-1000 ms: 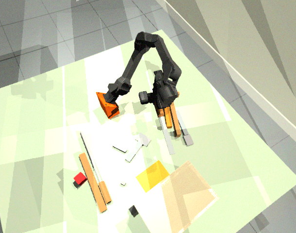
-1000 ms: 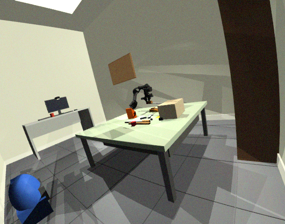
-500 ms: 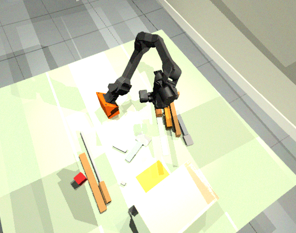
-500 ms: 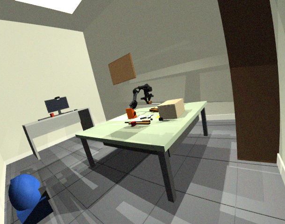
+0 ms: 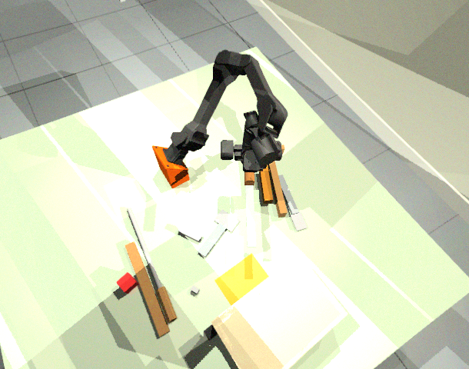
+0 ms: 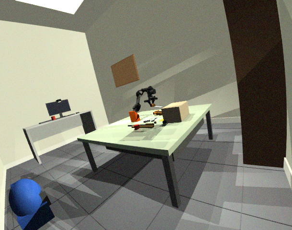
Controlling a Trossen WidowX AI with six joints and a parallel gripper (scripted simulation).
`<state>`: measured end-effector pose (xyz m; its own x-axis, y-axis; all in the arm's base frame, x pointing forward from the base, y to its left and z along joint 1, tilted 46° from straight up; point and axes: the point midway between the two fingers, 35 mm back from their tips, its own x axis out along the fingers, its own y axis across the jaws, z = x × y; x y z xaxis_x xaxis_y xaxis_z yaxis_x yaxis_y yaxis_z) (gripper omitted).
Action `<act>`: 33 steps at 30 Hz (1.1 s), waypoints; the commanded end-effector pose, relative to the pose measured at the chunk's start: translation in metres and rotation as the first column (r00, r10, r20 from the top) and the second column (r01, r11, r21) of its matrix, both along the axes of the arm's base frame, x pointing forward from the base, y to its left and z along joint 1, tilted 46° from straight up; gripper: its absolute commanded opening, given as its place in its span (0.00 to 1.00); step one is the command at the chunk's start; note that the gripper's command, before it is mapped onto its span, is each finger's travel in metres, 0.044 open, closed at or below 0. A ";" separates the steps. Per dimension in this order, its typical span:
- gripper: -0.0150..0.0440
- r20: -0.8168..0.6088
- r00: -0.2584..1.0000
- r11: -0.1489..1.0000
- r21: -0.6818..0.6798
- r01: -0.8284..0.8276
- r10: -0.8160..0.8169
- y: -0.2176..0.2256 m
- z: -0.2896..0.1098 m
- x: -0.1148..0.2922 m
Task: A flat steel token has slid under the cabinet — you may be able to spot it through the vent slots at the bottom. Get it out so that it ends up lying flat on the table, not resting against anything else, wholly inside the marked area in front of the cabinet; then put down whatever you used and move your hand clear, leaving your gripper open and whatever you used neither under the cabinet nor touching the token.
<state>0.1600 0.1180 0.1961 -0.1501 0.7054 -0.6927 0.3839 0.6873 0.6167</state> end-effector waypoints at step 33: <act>0.25 -0.193 0.960 0.979 -0.062 0.196 -0.205 0.000 0.001 0.000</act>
